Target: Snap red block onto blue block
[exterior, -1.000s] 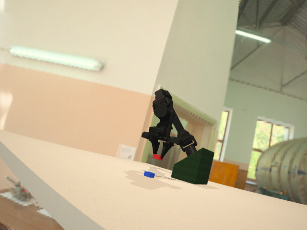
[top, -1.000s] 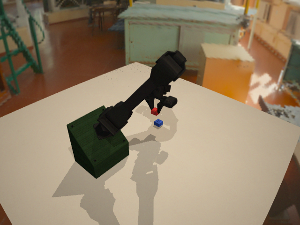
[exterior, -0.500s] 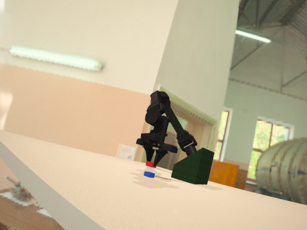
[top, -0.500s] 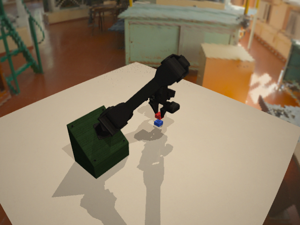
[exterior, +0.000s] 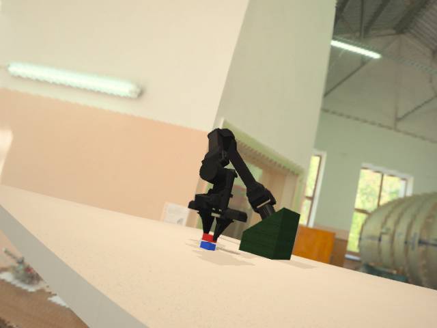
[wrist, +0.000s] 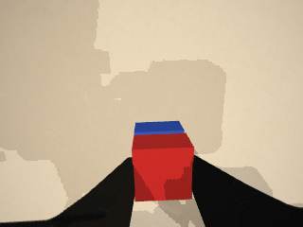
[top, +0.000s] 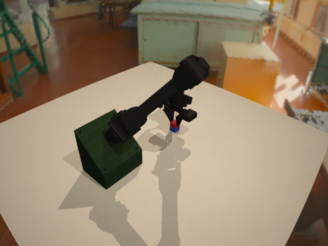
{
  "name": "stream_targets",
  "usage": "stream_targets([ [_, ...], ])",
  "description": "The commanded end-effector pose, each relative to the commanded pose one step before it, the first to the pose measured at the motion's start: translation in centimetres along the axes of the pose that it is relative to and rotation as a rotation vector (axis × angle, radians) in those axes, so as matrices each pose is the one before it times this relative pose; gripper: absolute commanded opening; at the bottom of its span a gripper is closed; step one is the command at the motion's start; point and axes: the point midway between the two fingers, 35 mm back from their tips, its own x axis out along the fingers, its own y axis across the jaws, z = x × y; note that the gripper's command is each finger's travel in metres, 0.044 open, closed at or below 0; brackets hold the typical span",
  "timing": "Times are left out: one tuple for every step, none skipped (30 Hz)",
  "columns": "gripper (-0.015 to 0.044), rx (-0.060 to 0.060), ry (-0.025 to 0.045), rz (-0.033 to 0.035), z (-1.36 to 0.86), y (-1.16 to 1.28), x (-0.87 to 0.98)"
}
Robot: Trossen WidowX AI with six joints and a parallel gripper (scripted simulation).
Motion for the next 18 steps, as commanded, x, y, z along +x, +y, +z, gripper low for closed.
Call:
stream_targets([
  [0.0000,-0.0069,0.00067,-0.00407,-0.036,0.051,0.174],
  [0.0000,0.0000,0.00000,0.00000,0.000,0.000,0.000],
  [0.0000,0.0000,0.00000,0.00000,0.000,0.000,0.000],
  [0.0000,0.0000,0.00000,0.00000,0.000,0.000,0.000],
  [0.0000,0.0000,0.00000,0.00000,0.000,0.000,0.000],
  [0.0000,0.0000,0.00000,-0.00001,0.002,-0.001,0.022],
  [0.0000,0.0000,0.00000,-0.00002,0.005,-0.002,0.047],
  [0.0000,0.0000,0.00000,-0.00003,0.006,-0.002,0.054],
  [0.0000,0.0000,0.00000,-0.00003,0.002,0.000,0.070],
  [0.0000,0.0000,0.00000,-0.00003,0.002,0.000,0.065],
  [0.0000,0.0000,0.00000,-0.00001,0.001,0.000,0.024],
  [0.0000,0.0000,0.00000,0.00000,0.000,0.000,0.000],
  [0.0000,0.0000,0.00000,0.00000,0.000,0.000,0.000],
  [0.0000,0.0000,0.00000,-0.00001,0.000,0.000,0.026],
  [0.0000,0.0000,0.00000,-0.00002,0.001,0.000,0.046],
  [0.0000,0.0000,0.00000,-0.00002,0.001,-0.001,0.068],
  [0.0000,0.0000,0.00000,-0.00004,0.000,0.000,0.095],
  [0.0000,0.0000,0.00001,-0.00004,-0.001,0.000,0.106],
])
